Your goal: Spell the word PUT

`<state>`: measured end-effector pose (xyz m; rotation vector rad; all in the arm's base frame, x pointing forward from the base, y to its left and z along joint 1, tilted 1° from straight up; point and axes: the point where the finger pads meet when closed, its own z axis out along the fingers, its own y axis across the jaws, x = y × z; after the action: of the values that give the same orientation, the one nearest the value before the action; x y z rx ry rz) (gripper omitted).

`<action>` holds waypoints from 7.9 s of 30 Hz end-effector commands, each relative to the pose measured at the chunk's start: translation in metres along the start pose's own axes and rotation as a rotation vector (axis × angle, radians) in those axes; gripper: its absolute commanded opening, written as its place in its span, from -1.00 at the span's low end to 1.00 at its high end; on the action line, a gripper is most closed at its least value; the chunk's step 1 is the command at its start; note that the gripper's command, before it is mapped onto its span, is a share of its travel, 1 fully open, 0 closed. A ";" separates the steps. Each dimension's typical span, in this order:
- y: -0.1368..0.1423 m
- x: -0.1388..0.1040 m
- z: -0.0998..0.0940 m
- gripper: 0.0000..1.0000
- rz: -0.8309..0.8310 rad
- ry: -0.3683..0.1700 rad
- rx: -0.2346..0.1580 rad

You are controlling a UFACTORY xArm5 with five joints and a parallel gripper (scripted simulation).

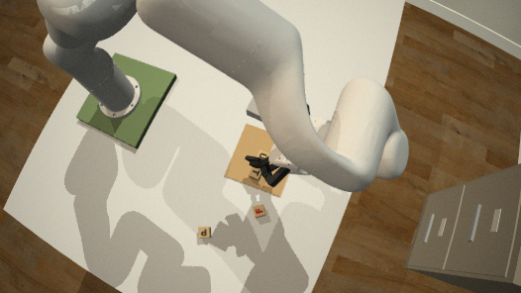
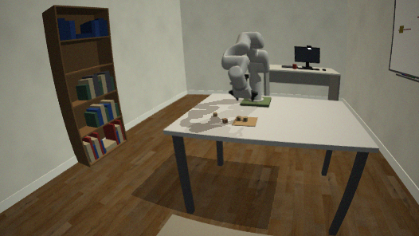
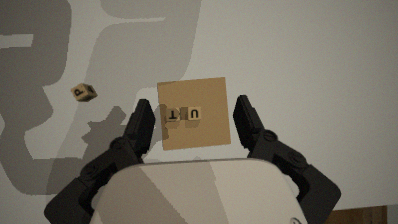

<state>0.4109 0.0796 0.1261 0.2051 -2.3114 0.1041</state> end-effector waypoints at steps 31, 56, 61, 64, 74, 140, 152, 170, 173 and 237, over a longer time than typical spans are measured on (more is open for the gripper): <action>0.000 0.000 -0.001 1.00 0.000 -0.004 0.000; -0.028 0.015 0.033 1.00 -0.003 -0.431 -0.034; -0.030 0.018 0.040 1.00 -0.001 -0.480 -0.035; -0.035 0.023 0.052 1.00 0.001 -0.569 -0.034; -0.041 0.031 0.071 1.00 0.008 -0.699 -0.029; -0.133 0.020 0.032 1.00 -0.351 -0.620 0.026; -0.190 0.020 0.022 1.00 -0.554 -0.593 0.031; -0.190 0.020 0.022 1.00 -0.554 -0.593 0.031; -0.190 0.020 0.022 1.00 -0.554 -0.593 0.031; -0.181 0.024 0.038 1.00 0.329 -0.322 -0.277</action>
<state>0.4010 -0.1066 0.1188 -0.1866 -2.6683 -0.1216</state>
